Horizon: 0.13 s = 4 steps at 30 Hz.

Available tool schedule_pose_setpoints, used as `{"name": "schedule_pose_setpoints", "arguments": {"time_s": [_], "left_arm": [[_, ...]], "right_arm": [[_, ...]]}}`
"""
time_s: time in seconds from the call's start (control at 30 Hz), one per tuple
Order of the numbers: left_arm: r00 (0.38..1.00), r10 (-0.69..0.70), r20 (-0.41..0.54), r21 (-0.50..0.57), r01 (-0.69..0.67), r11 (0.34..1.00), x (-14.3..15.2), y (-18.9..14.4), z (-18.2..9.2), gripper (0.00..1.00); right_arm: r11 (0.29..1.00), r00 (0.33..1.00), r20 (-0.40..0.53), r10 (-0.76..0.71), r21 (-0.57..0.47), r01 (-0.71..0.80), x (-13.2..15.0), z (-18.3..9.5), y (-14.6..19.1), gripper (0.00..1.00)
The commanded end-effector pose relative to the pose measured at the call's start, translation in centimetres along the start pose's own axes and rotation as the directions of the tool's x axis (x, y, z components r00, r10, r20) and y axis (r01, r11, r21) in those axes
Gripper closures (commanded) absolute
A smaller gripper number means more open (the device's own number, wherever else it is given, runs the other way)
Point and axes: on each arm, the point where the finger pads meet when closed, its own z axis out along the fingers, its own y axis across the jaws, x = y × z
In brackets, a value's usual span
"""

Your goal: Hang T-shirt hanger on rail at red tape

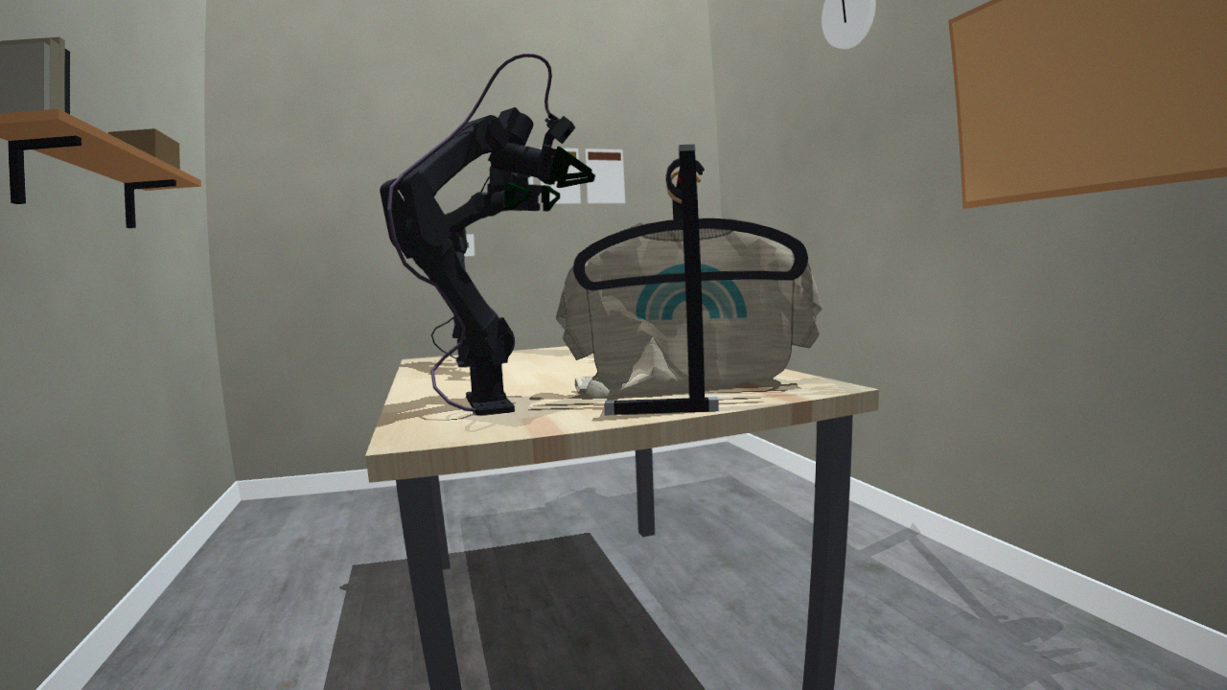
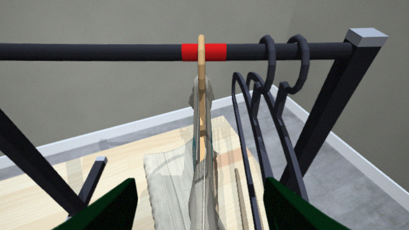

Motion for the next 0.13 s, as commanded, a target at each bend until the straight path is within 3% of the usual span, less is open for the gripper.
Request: {"name": "schedule_pose_setpoints", "arguments": {"time_s": [0.0, 0.1], "left_arm": [[0.998, 0.006, 0.065, 0.013, -0.006, 1.0, -2.74, -0.36, -0.84, 0.0], [0.998, 0.006, 0.065, 0.013, -0.006, 1.0, -2.74, -0.36, -0.84, 0.0]], "right_arm": [[1.0, 1.0, 0.009, 0.011, 0.011, -0.011, -0.58, -0.31, -0.41, 0.35], [1.0, 1.0, 0.009, 0.011, 0.011, -0.011, -0.58, -0.31, -0.41, 0.35]]}}
